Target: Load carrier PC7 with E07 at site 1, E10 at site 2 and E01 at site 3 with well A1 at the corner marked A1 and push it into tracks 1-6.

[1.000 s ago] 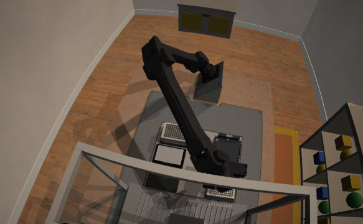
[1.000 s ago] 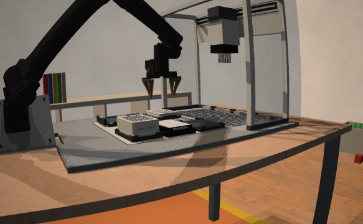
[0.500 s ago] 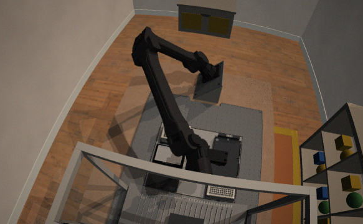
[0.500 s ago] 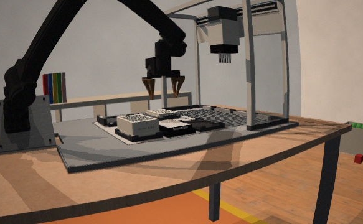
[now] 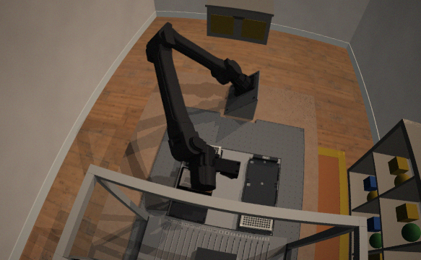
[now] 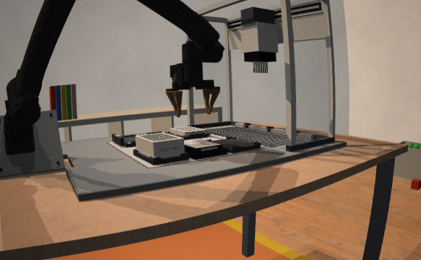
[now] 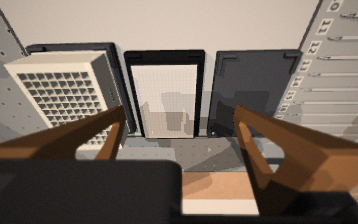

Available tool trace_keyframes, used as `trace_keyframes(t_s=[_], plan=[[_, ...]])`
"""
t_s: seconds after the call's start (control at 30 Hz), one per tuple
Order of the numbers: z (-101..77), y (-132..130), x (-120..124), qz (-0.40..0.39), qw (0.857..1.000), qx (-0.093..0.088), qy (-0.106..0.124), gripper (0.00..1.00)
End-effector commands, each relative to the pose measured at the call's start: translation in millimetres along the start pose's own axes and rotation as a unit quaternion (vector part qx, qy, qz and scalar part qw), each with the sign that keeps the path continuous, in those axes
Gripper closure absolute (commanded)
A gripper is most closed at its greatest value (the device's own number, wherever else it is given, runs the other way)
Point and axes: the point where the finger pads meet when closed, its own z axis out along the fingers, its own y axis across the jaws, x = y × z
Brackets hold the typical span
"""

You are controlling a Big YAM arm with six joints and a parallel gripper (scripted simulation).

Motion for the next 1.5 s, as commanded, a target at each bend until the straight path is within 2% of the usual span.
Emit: trace_keyframes(t_s=[0.0,0.13,0.17,0.2,0.27,0.3,0.43,0.47,0.5,0.53,0.77,0.83,0.87,0.93,0.97,1.1,1.2,1.23,1.27,1.3,1.4,1.47], plan=[[-3.5,4,32,0.003,1.000,0.008,-0.001,0.00],[-3.4,15,55,0.003,1.000,0.007,0.000,0.00],[-3.4,15,55,0.002,1.000,0.006,0.000,0.00],[-17.2,13,42,-0.012,1.000,0.020,-0.001,0.00],[-17.2,13,42,-0.012,1.000,0.020,-0.001,0.00],[-10.7,7,34,-0.018,1.000,0.014,-0.001,0.00],[-10.6,8,34,-0.020,1.000,0.013,-0.001,0.00],[1.6,13,37,-0.015,1.000,0.005,0.000,0.00],[3.5,14,53,0.002,1.000,0.006,-0.001,0.00],[4.6,14,55,0.004,1.000,0.008,-0.001,0.00],[34.0,16,44,-0.008,1.000,-0.003,0.001,0.00],[34.0,16,44,-0.008,1.000,-0.003,0.001,0.00],[12.0,11,42,-0.010,1.000,0.022,0.000,0.00],[32.6,14,52,0.000,1.000,0.007,0.000,0.00],[41.3,15,48,-0.005,1.000,0.000,0.001,0.00],[55.4,16,44,-0.009,1.000,-0.004,0.001,0.00],[57.7,15,50,-0.002,1.000,0.002,0.001,0.00],[46.2,7,47,-0.001,1.000,0.012,0.000,0.00],[46.2,7,47,-0.001,1.000,0.012,0.000,0.00],[38.2,10,42,-0.010,1.000,0.022,0.001,0.00],[38.8,10,41,-0.011,1.000,0.022,0.000,0.00],[46.3,9,32,-0.021,1.000,0.011,0.001,0.00]])
